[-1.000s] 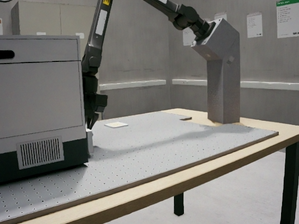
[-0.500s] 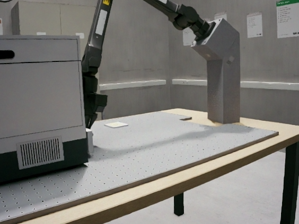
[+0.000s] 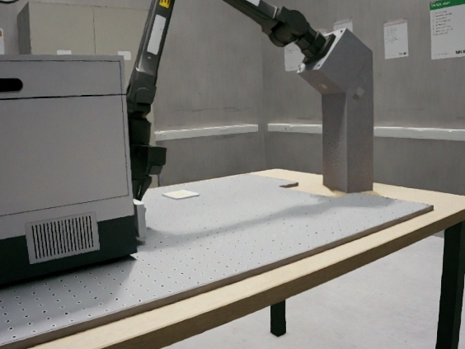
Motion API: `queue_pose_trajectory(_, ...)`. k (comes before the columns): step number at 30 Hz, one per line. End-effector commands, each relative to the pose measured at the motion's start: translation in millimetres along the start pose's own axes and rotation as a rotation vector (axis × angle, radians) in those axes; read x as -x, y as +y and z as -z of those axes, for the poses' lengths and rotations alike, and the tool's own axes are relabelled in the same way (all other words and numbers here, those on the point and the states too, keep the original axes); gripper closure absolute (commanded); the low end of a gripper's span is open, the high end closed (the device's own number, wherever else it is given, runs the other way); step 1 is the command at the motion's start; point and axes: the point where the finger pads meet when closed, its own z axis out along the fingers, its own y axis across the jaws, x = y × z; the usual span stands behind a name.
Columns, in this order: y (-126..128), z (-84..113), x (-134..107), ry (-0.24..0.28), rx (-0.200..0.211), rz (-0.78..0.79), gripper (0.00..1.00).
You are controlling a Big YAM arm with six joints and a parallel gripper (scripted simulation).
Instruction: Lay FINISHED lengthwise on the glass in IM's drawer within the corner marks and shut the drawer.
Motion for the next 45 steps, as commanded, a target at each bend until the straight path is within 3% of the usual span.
queue_pose_trajectory(1, -5.8, 13.4, -11.5, 0.016, -0.022, -0.023, 0.93)
queue_pose_trajectory(4, -4.4, 13.4, -11.9, 0.017, -0.021, -0.023, 0.93)
queue_pose_trajectory(5, 2.3, 13.4, -11.4, 0.014, 0.000, -0.017, 0.93)
queue_pose_trajectory(8, 0.8, 13.7, -12.5, 0.017, -0.023, -0.023, 0.93)
queue_pose_trajectory(22, 20.6, 15.8, -9.0, 0.011, -0.007, -0.013, 0.93)
queue_pose_trajectory(24, 19.1, 16.1, -9.6, 0.013, -0.024, -0.017, 0.93)
queue_pose_trajectory(30, 30.4, 16.6, -8.5, 0.010, -0.002, -0.009, 0.93)
queue_pose_trajectory(45, 34.0, 13.7, -5.3, 0.006, 0.005, -0.006, 0.93)
